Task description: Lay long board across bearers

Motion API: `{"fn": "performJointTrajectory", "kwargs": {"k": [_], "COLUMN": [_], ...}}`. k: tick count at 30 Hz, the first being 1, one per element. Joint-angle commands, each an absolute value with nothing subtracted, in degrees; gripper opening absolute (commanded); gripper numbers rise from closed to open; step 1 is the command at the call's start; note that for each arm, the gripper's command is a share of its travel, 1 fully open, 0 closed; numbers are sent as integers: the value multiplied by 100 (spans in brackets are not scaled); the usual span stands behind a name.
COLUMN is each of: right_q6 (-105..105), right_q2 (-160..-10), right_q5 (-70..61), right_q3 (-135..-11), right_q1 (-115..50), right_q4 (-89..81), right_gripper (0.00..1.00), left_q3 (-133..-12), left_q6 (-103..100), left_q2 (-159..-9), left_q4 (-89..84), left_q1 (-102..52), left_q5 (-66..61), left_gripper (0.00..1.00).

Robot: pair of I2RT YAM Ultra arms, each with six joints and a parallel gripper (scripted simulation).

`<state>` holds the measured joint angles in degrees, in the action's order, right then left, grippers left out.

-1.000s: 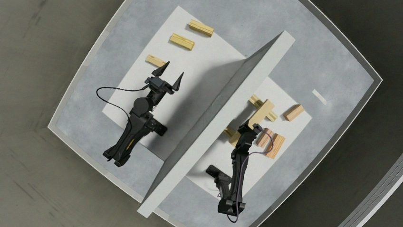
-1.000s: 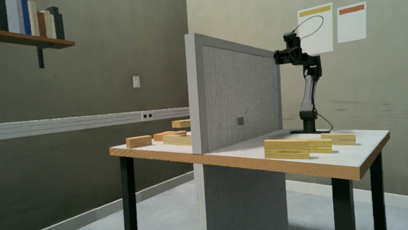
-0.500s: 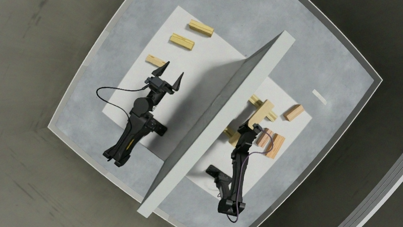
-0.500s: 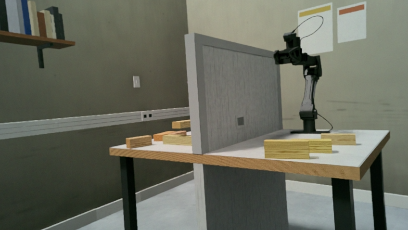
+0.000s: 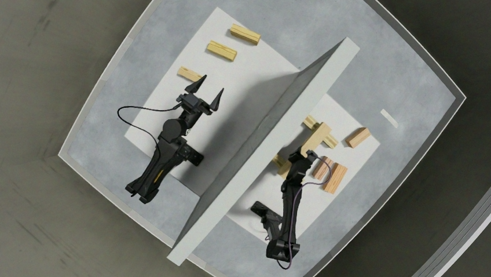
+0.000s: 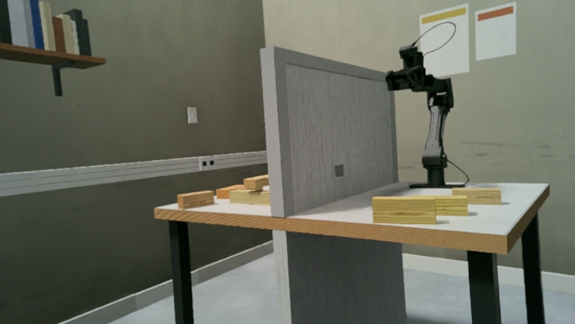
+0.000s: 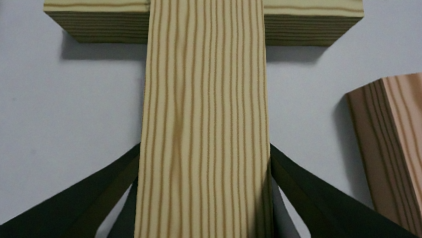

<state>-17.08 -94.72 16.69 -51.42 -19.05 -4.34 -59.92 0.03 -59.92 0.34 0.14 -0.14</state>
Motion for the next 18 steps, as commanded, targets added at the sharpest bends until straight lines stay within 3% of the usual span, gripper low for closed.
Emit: {"fn": "performJointTrajectory", "kwargs": {"k": [1,18], "right_q6": [-1759,-1774], "right_q2": [-9406,-9636], "right_q5": [1761,1773], "right_q3": [-5027,-5132], "right_q1": [-1856,-1885], "right_q4": [219,581], "right_gripper": [0,0], "left_q3": [-6233,-6233], "left_q6": [32,32], "left_q2": [-5979,-5979], "left_q4": [-61,-61], "left_q1": [-65,-65], "left_q5": [33,33], "left_gripper": [74,74]}}
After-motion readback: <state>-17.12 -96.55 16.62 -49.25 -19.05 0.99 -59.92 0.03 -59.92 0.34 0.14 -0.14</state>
